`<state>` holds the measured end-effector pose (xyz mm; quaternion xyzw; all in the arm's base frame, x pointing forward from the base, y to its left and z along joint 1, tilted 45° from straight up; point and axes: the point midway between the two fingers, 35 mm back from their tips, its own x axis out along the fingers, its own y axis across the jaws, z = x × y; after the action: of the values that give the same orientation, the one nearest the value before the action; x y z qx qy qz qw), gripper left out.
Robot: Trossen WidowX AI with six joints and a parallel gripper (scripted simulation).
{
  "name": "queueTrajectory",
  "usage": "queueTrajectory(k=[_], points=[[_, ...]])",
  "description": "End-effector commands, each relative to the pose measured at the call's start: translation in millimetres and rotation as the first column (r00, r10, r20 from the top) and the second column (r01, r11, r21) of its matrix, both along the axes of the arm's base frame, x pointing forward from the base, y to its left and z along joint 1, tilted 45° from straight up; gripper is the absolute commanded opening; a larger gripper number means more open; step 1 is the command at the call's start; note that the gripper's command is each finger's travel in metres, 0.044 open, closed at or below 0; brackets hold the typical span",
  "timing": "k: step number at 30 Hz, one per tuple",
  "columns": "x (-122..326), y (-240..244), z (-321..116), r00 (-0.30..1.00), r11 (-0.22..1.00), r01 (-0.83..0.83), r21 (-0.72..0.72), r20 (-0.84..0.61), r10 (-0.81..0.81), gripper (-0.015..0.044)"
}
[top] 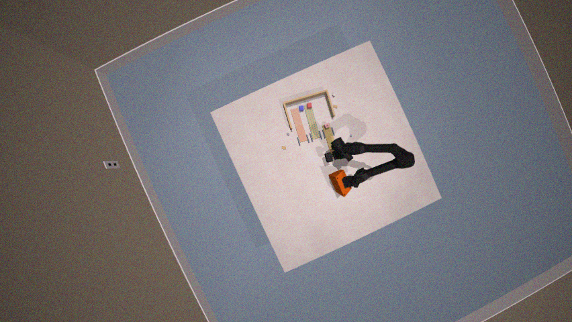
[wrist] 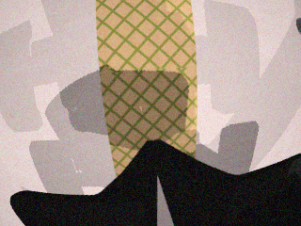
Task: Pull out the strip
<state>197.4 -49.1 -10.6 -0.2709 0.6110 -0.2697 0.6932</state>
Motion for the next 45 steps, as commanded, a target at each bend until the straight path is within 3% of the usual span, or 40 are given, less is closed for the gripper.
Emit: queueTrajectory(k=[1,8,14,25,45], points=[[2,18,16,1.0,1.0,0.004,0.009,-0.005,-0.004,0.0],[0,28,27,1.0,1.0,0.01,0.007,-0.014,-0.009,0.0],[22,27,29,0.988,0.995,-0.096,-0.003,-0.118,0.095,0.0158],[55,32,34,0.989,0.995,-0.096,-0.003,-0.116,0.095,0.044],[115,39,44,0.989,0.995,-0.096,-0.003,-0.113,0.095,0.044]])
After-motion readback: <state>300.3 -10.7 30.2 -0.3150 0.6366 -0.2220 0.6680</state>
